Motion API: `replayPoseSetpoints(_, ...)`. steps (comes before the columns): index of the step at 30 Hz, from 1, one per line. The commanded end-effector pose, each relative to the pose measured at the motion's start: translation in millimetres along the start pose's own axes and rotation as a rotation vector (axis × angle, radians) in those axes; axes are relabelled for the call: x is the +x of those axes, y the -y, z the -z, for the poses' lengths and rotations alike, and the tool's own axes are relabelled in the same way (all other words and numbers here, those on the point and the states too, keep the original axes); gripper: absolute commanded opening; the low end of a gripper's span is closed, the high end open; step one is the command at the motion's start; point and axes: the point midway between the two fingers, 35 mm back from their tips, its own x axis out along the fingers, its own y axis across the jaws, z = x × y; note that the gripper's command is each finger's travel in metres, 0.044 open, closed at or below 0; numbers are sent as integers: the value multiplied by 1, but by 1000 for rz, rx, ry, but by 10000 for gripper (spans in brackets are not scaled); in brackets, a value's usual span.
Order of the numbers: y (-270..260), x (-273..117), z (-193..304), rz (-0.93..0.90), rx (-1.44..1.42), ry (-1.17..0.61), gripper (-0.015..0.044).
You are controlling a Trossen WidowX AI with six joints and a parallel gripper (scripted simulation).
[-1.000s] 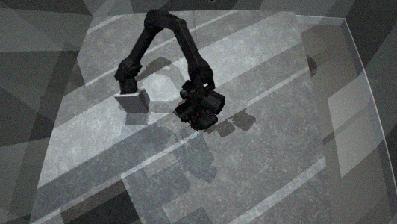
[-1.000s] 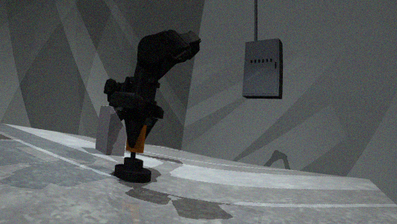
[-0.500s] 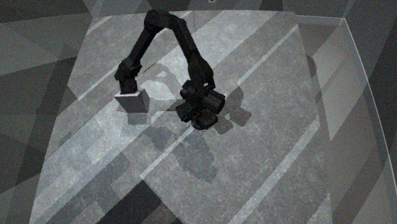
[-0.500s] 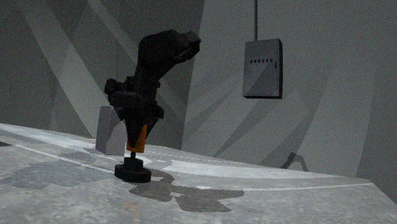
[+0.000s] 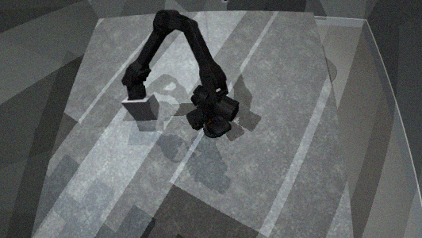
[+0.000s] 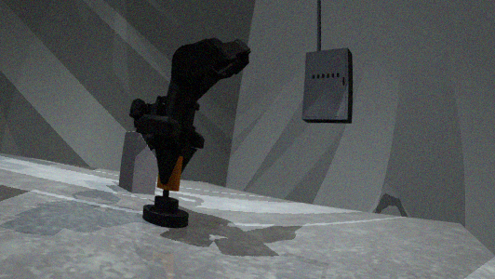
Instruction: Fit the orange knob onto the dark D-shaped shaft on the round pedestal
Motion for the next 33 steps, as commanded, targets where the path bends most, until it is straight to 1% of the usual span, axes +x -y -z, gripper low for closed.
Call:
replayPoseSetpoints(1, 0, -1, 0, -1, 4, -1, 0)
replayPoseSetpoints(7, 0, -5, 1, -1, 13, 0, 0)
replayPoseSetpoints(14, -3, -4, 2, -1, 213, -1, 0)
replayPoseSetpoints(33, -1, -5, 2, -1, 213, -1, 0)
